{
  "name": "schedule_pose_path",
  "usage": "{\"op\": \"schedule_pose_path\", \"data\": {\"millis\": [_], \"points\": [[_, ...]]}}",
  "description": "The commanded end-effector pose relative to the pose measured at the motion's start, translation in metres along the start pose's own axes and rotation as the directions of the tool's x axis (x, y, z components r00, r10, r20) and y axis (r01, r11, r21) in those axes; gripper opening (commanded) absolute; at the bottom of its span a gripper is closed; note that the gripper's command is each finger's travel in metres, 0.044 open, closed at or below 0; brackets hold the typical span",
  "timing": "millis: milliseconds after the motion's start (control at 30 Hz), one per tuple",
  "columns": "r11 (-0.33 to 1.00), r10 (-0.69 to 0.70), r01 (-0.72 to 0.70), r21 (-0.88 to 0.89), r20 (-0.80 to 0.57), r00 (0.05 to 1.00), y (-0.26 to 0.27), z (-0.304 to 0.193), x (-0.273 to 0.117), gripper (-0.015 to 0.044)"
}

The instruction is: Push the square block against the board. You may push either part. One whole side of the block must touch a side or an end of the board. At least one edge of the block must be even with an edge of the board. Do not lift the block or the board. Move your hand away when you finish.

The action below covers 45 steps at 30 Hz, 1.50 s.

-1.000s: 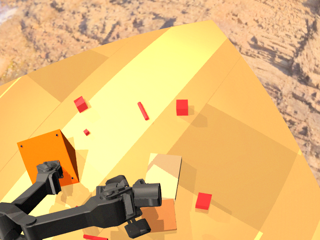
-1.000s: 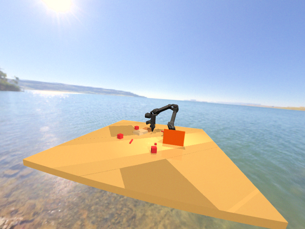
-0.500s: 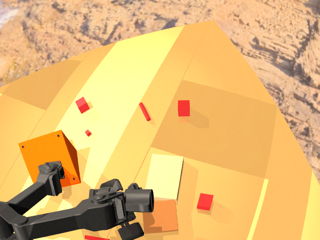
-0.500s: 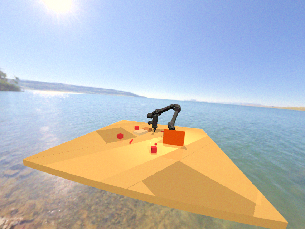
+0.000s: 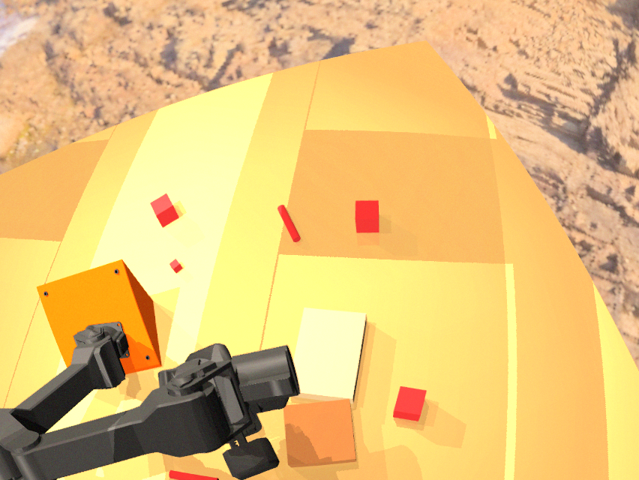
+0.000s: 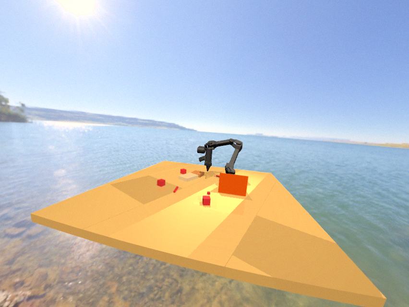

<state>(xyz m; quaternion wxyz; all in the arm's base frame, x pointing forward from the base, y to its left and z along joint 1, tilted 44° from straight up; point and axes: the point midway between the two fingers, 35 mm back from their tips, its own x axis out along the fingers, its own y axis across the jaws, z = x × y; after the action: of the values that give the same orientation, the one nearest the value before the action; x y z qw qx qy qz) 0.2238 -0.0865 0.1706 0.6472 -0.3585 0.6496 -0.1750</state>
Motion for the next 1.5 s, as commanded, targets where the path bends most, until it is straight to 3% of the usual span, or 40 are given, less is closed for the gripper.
{"op": "schedule_pose_path", "data": {"millis": [0, 300, 633, 1067, 1467], "points": [[0.997, -0.004, 0.005, 0.077, -0.002, 1.000, -0.005, 0.001, -0.002, 0.0000], [0.926, -0.001, 0.001, 0.379, -0.001, 1.000, -0.021, 0.008, -0.004, 0.0000], [0.743, 0.001, -0.001, 0.669, 0.000, 1.000, -0.039, 0.015, -0.005, 0.0000], [0.379, 0.000, -0.001, 0.925, 0.001, 1.000, -0.064, 0.023, -0.005, 0.0000], [-0.025, -0.004, -0.002, 1.000, 0.002, 1.000, -0.087, 0.028, -0.005, 0.0000]]}}
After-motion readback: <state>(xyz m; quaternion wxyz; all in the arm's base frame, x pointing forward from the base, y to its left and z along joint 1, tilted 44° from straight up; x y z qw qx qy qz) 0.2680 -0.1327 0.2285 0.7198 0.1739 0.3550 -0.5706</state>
